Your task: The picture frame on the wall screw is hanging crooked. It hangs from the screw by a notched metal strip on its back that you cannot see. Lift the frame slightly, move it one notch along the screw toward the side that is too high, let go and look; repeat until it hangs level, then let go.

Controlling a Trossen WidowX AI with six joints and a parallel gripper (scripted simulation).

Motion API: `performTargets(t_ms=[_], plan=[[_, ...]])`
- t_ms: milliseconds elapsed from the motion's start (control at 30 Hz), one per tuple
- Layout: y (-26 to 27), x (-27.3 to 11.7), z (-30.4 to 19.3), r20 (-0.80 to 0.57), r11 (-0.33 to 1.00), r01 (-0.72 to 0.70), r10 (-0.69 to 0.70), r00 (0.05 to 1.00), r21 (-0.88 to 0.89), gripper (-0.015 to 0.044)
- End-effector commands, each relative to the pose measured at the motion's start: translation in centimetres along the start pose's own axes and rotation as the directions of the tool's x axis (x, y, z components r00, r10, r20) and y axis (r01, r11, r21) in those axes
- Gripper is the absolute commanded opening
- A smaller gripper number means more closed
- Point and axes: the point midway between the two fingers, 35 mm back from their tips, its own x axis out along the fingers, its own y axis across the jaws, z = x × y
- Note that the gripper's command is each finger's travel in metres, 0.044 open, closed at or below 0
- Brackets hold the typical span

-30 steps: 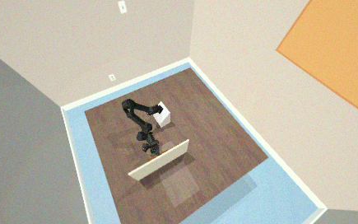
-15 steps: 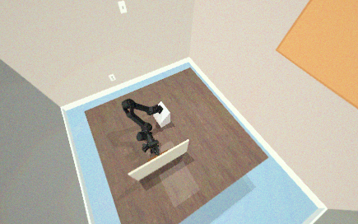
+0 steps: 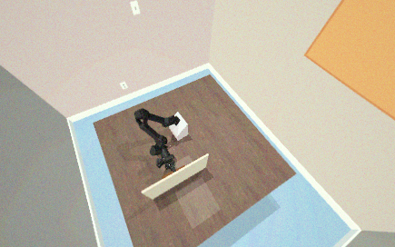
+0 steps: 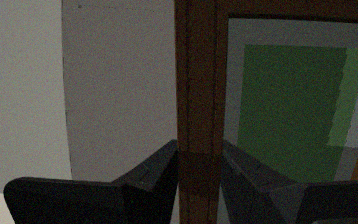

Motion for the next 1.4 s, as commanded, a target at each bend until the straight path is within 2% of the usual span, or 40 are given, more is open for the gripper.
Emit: performTargets(t_ms=[0,1367], plan=[[0.18,0.02,0.06,-0.003,1.000,-0.013,0.013,1.000,-0.007,0.0000],[-0.42,0.03,0.00,-0.003,1.000,-0.013,0.013,1.000,-0.008,0.0000]])
